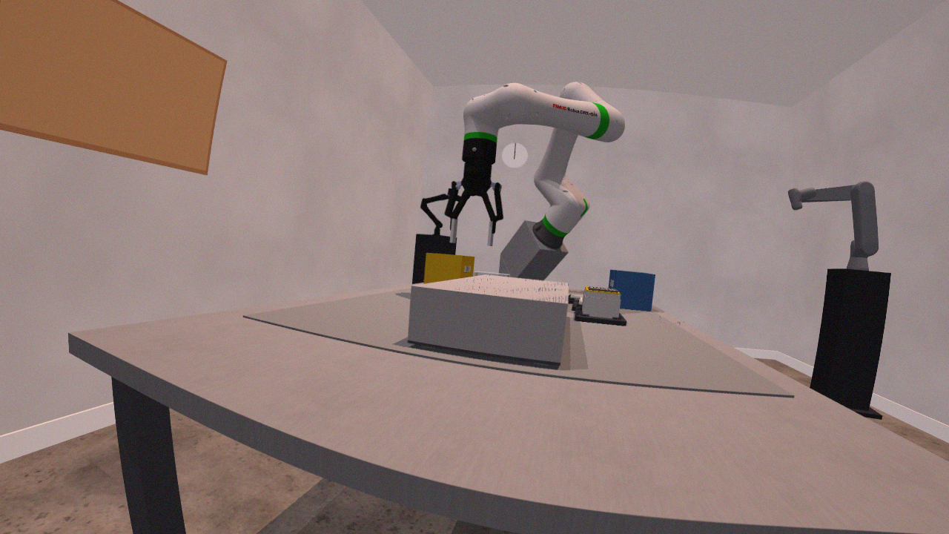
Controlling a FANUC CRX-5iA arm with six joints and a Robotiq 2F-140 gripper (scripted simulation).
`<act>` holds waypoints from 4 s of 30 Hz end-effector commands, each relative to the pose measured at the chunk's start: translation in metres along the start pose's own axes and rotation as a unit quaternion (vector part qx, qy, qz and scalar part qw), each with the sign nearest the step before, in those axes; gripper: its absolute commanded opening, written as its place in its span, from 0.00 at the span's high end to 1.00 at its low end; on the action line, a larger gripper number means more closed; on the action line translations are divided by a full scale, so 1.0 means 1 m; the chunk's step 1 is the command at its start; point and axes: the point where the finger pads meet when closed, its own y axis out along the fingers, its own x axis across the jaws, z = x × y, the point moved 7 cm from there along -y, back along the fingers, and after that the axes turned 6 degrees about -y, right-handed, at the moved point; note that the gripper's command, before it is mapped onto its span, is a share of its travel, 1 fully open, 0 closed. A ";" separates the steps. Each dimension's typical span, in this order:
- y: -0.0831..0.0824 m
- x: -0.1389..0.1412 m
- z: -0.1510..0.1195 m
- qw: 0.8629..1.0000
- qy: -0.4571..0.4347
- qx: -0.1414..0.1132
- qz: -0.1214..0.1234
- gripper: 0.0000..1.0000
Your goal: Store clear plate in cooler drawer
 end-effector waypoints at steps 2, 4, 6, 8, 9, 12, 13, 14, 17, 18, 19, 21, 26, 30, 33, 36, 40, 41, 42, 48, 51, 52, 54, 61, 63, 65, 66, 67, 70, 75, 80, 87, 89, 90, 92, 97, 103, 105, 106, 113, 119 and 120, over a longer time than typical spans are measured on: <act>0.005 0.012 0.012 1.000 0.000 0.000 0.000 0.34; 0.007 0.017 0.017 1.000 0.000 0.000 0.000 0.34; 0.009 0.022 0.023 1.000 0.000 0.000 0.000 0.34; 0.012 0.028 0.028 1.000 0.000 0.000 0.000 0.34; 0.012 0.028 0.028 1.000 0.000 0.000 0.000 0.34; 0.013 0.031 0.031 1.000 0.000 0.000 0.000 0.34; 0.013 0.031 0.031 1.000 0.000 0.000 0.000 0.34; 0.013 0.031 0.031 1.000 0.000 0.000 0.000 0.34; 0.013 0.031 0.031 1.000 0.000 0.000 0.000 0.34; 0.013 0.031 0.031 1.000 0.000 0.000 0.000 0.34; 0.013 0.031 0.031 1.000 0.000 0.000 0.000 0.34; 0.016 0.031 0.031 1.000 0.000 0.000 0.000 0.34; 0.021 0.031 0.031 1.000 0.000 0.000 0.000 0.34; 0.025 0.031 0.031 1.000 0.000 0.000 0.000 0.34; 0.029 0.031 0.031 1.000 0.000 0.000 0.000 0.34; 0.033 0.031 0.031 1.000 0.000 0.000 0.000 0.34; 0.039 0.031 0.031 1.000 0.000 0.000 0.000 0.34; 0.040 0.031 0.031 1.000 0.000 0.000 0.000 0.34; 0.041 0.031 0.031 1.000 0.000 0.000 0.000 0.34; 0.047 0.031 0.031 1.000 0.000 0.000 0.000 0.34; 0.051 0.031 0.031 1.000 0.000 0.000 0.000 0.34; 0.052 0.031 0.031 1.000 0.000 0.000 0.000 0.34; 0.055 0.031 0.031 1.000 0.000 0.000 0.000 0.34; 0.061 0.031 0.031 1.000 0.000 0.000 0.000 0.34; 0.064 0.031 0.031 1.000 0.000 0.000 0.000 0.34; 0.067 0.031 0.031 1.000 0.000 0.000 0.000 0.34; 0.068 0.031 0.031 1.000 0.000 0.000 0.000 0.34; 0.069 0.031 0.031 1.000 0.000 0.000 0.000 0.34; 0.073 0.031 0.031 1.000 0.000 0.000 0.000 0.34; 0.080 0.031 0.031 1.000 0.000 0.000 0.000 0.34; 0.084 0.031 0.031 1.000 0.000 0.000 0.000 0.34; 0.093 0.031 0.031 1.000 0.000 0.000 0.000 0.34; 0.096 0.031 0.031 1.000 0.000 0.000 0.000 0.34; 0.097 0.031 0.031 1.000 0.000 0.000 0.000 0.34; 0.100 0.031 0.031 1.000 0.000 0.000 0.000 0.34; 0.104 0.031 0.031 1.000 0.000 0.000 0.000 0.34; 0.112 0.031 0.031 1.000 0.000 0.000 0.000 0.34; 0.115 0.031 0.031 1.000 0.000 0.000 0.000 0.34; 0.116 0.031 0.031 1.000 0.000 0.000 0.000 0.34; 0.121 0.031 0.031 1.000 0.000 0.000 0.000 0.34; 0.127 0.031 0.031 1.000 0.000 0.000 0.000 0.34; 0.128 0.031 0.031 1.000 0.000 0.000 0.000 0.34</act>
